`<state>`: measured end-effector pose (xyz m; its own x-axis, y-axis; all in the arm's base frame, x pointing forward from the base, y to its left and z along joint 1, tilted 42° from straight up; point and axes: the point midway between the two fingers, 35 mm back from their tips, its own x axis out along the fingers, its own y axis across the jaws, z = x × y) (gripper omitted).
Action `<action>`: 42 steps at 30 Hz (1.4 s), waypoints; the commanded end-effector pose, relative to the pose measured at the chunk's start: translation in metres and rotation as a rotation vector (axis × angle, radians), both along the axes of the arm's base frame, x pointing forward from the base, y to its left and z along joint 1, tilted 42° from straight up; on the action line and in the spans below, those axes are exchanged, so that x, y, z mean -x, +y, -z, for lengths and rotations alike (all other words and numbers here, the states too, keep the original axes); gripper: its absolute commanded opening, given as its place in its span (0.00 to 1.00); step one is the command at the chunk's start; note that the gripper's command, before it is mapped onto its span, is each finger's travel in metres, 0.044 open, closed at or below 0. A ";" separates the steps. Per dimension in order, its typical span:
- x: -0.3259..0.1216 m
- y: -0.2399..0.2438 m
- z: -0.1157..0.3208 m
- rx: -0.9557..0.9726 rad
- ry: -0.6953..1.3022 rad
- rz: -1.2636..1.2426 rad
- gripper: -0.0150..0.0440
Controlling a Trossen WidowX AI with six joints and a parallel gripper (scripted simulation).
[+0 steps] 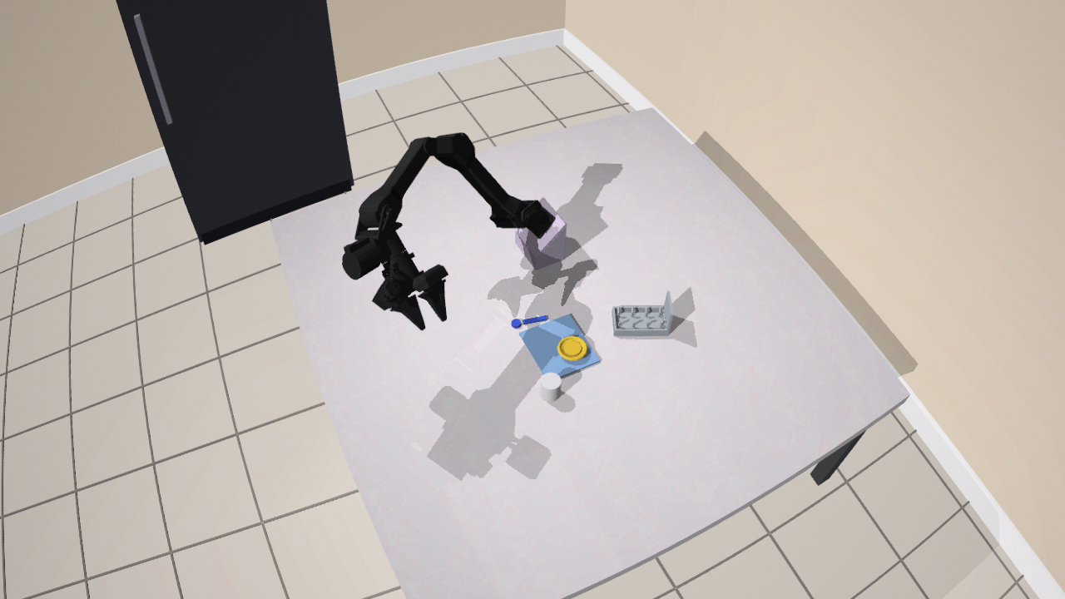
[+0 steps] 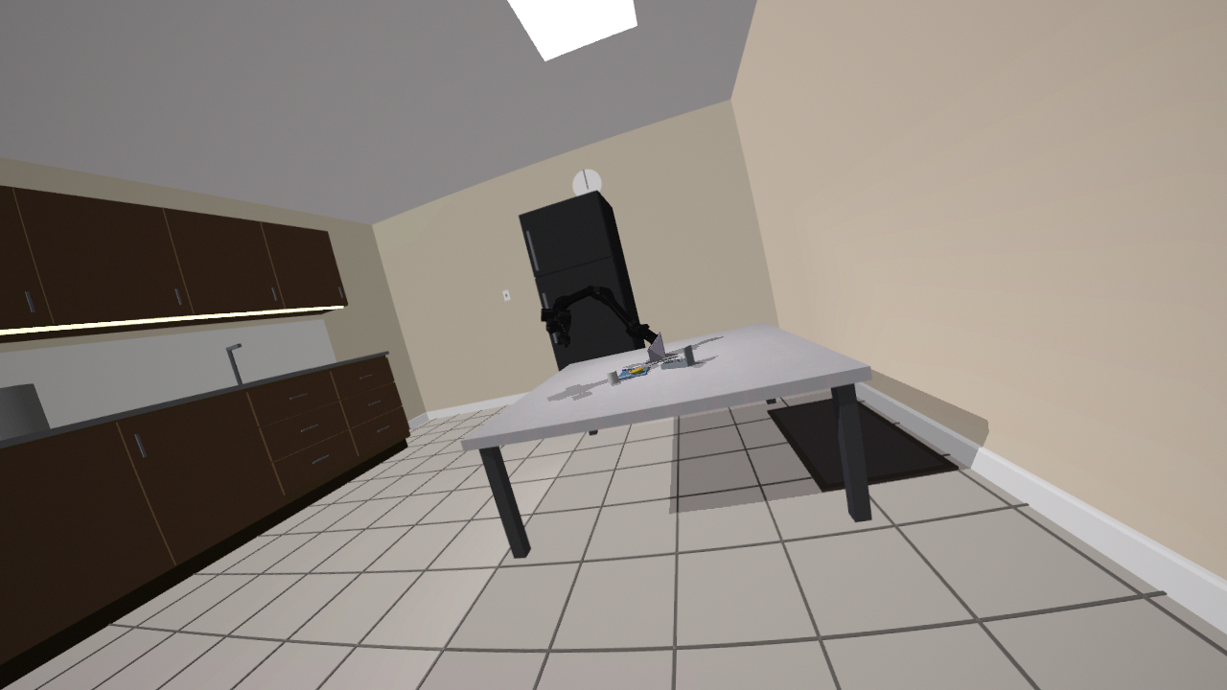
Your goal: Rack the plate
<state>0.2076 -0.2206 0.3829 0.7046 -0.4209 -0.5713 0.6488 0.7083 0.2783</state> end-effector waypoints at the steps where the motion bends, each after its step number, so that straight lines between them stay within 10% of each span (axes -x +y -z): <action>1: -0.016 -0.003 0.024 -0.036 0.067 -0.004 0.93; 42: -0.109 0.083 0.273 0.240 1.039 -0.206 0.93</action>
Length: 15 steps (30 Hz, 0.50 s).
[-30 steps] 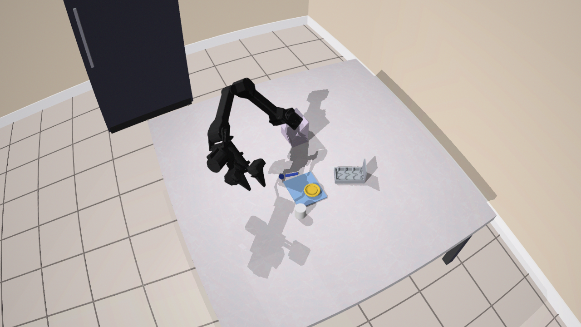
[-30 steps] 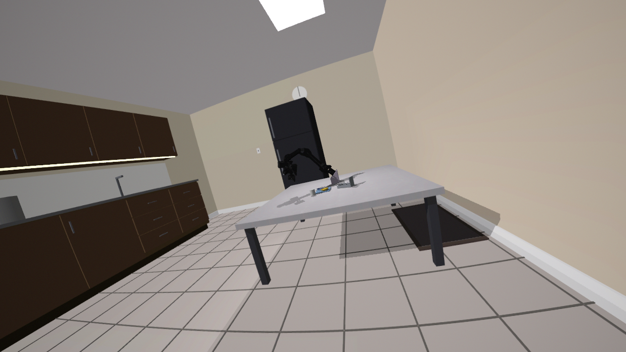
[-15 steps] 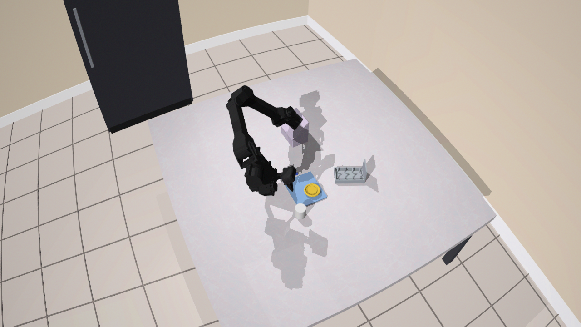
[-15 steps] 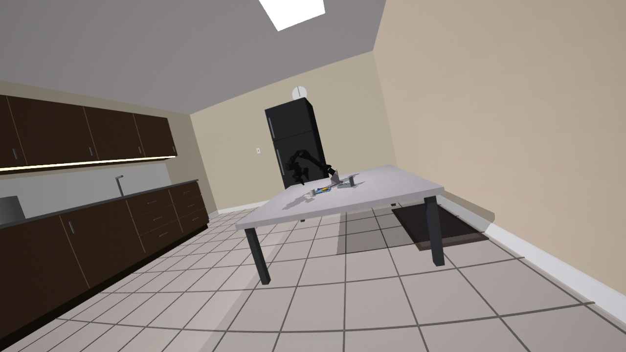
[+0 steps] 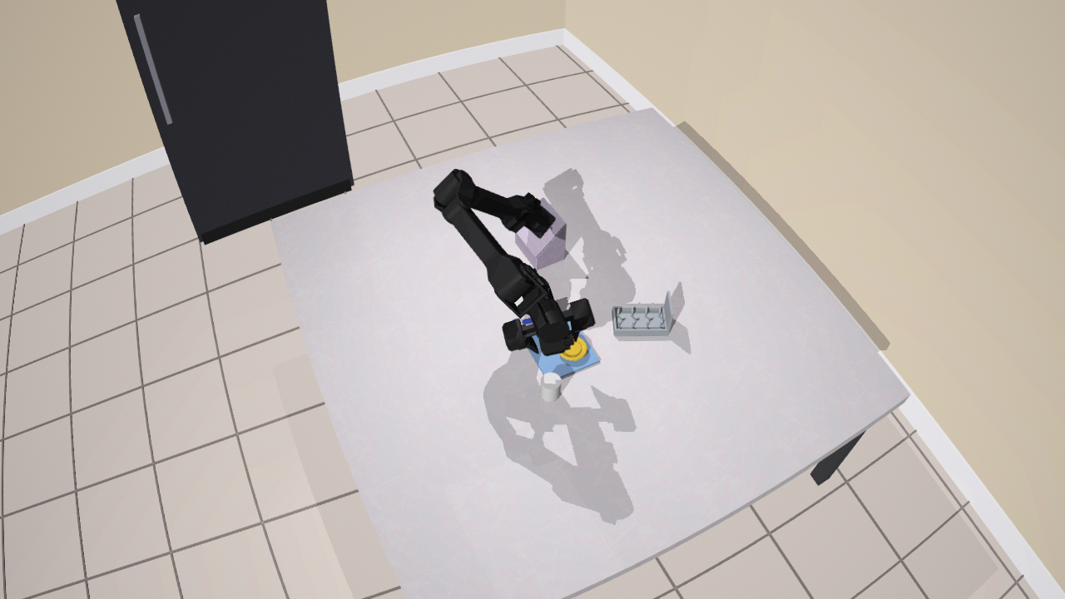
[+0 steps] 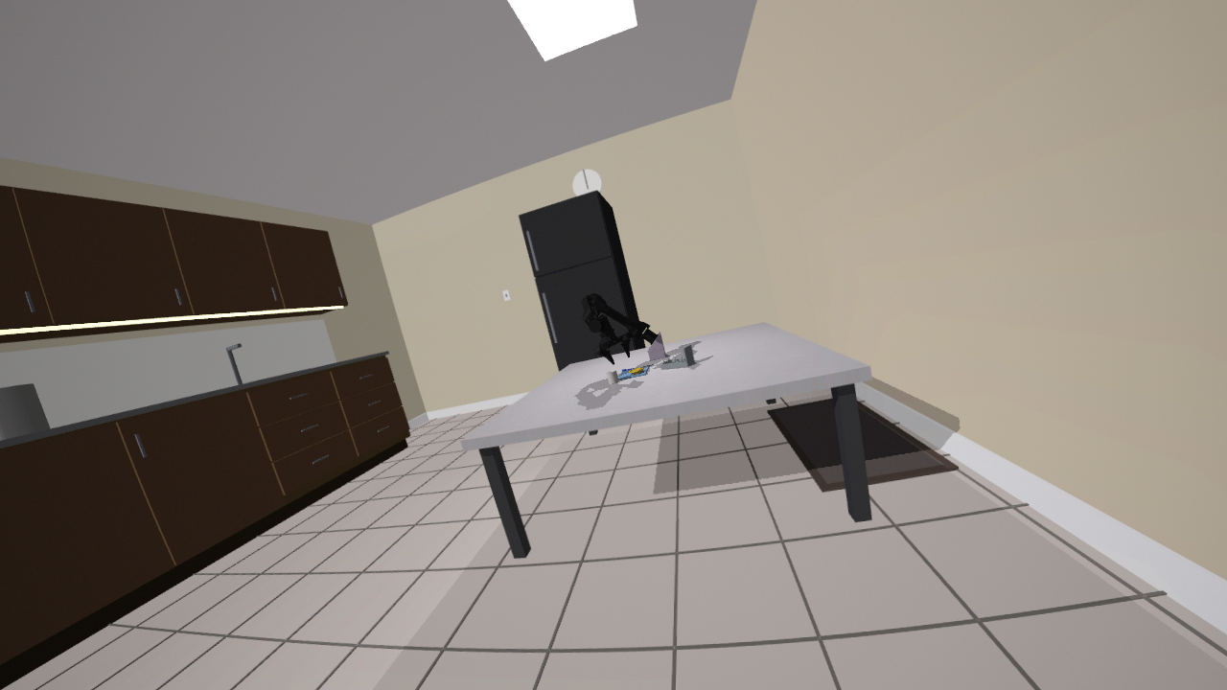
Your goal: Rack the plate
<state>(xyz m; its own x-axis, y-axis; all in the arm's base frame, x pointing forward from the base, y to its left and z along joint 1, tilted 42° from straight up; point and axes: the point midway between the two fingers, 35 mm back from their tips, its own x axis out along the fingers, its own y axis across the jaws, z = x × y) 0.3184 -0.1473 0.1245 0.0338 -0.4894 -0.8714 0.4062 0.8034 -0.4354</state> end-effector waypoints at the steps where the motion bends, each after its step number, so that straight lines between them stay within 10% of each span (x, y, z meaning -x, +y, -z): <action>1: 0.002 0.013 0.019 0.066 0.088 -0.047 0.93; 15: 0.006 0.038 0.050 0.219 0.244 -0.167 0.93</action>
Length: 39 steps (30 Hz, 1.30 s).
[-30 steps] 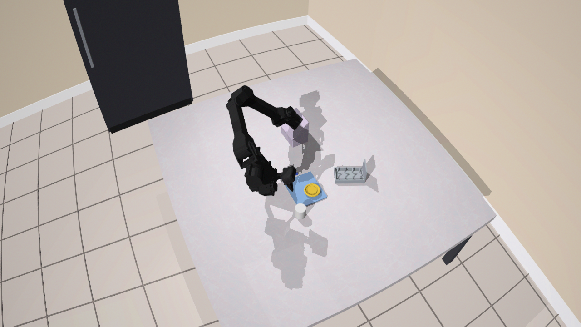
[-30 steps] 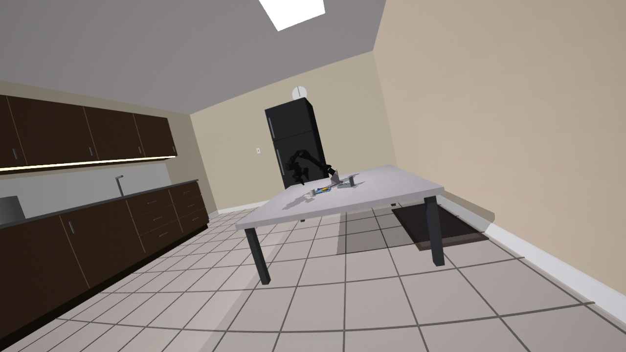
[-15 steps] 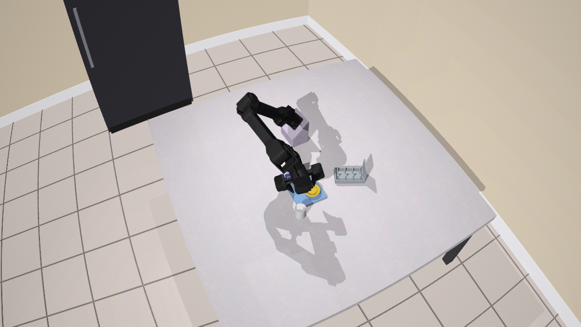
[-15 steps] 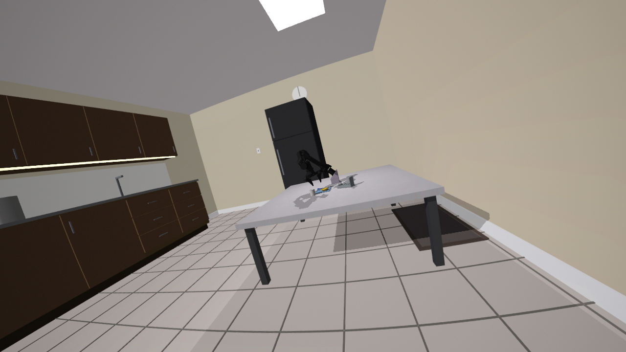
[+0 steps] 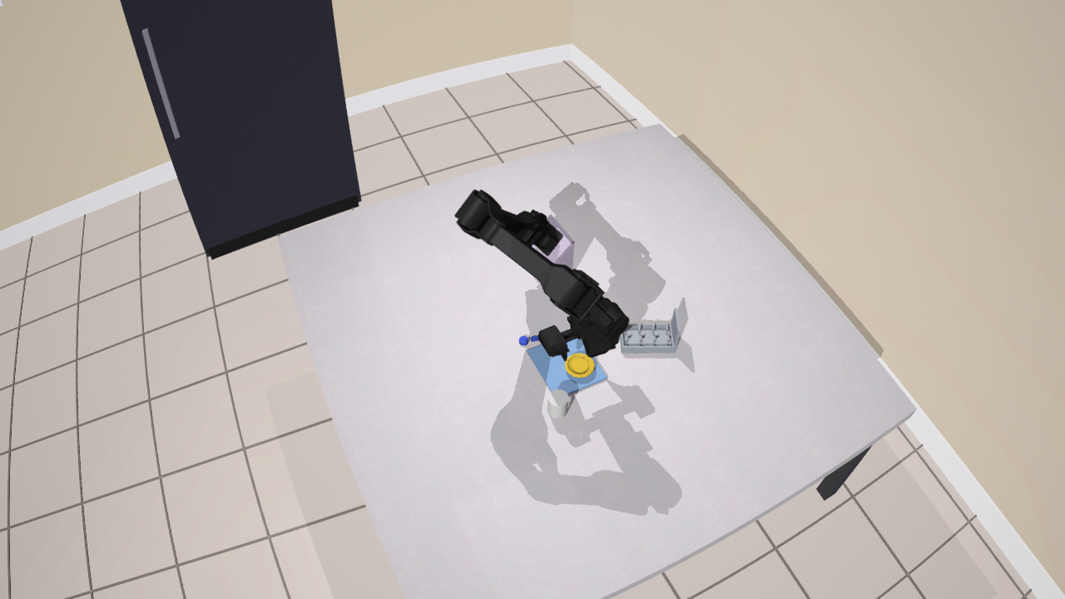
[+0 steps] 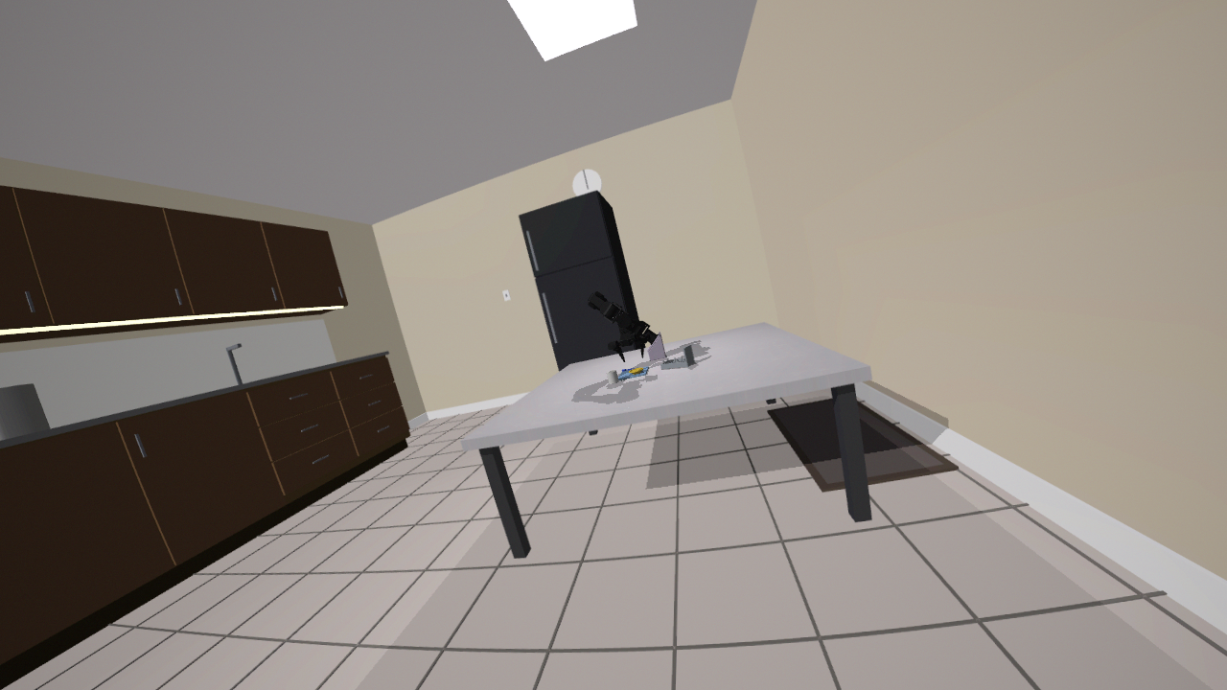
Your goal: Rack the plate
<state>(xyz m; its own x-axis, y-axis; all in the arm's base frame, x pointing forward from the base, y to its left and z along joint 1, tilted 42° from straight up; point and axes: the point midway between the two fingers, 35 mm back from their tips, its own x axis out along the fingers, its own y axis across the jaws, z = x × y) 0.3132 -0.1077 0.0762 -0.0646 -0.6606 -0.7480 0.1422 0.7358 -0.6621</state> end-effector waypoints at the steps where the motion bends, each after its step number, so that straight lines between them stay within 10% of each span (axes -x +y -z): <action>1: 0.001 -0.002 0.002 0.013 0.003 0.000 0.93; 39: 0.005 -0.039 0.044 0.016 0.003 0.000 0.91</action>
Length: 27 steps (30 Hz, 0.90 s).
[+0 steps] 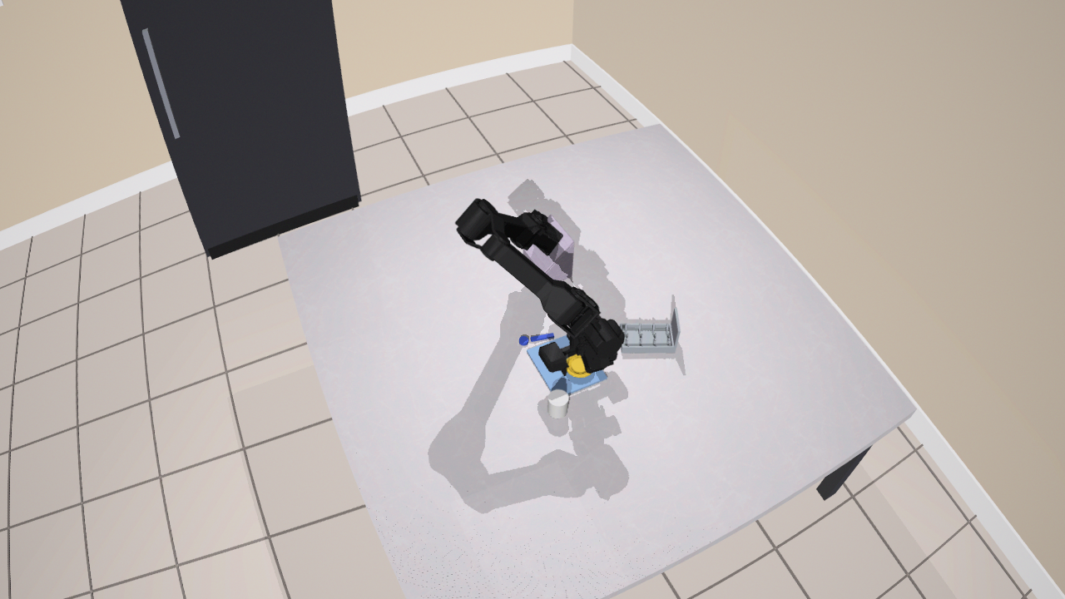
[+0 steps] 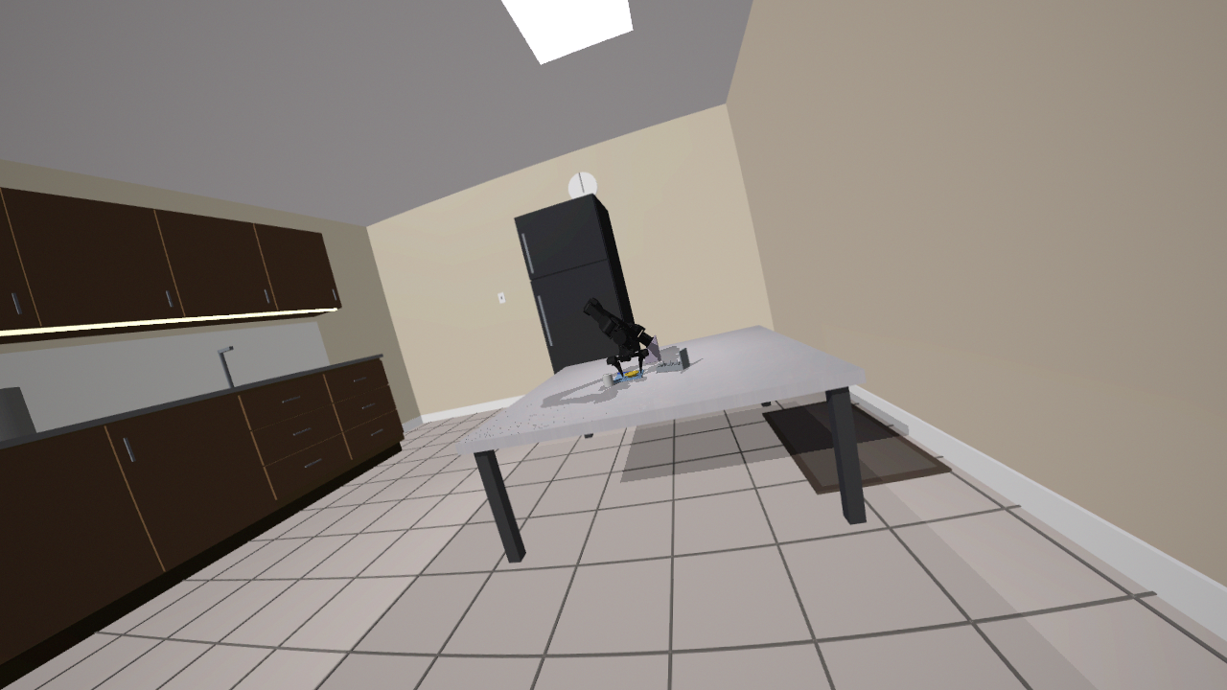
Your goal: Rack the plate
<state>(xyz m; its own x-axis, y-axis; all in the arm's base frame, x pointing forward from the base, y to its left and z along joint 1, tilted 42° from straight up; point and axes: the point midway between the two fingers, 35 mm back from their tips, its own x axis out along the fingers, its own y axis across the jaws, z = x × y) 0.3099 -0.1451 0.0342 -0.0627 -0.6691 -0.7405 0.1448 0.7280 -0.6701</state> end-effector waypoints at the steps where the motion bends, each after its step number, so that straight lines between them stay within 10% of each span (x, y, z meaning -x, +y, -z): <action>1: 0.002 -0.002 0.002 0.005 0.007 -0.001 0.90; 17: 0.002 -0.002 0.002 0.005 0.007 -0.001 0.76; 27: -0.010 0.023 -0.023 -0.006 0.004 -0.003 0.31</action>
<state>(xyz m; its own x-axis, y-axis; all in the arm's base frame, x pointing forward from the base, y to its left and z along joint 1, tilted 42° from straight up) 0.3138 -0.1318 0.0471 -0.0740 -0.6694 -0.7392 0.1359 0.7276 -0.6724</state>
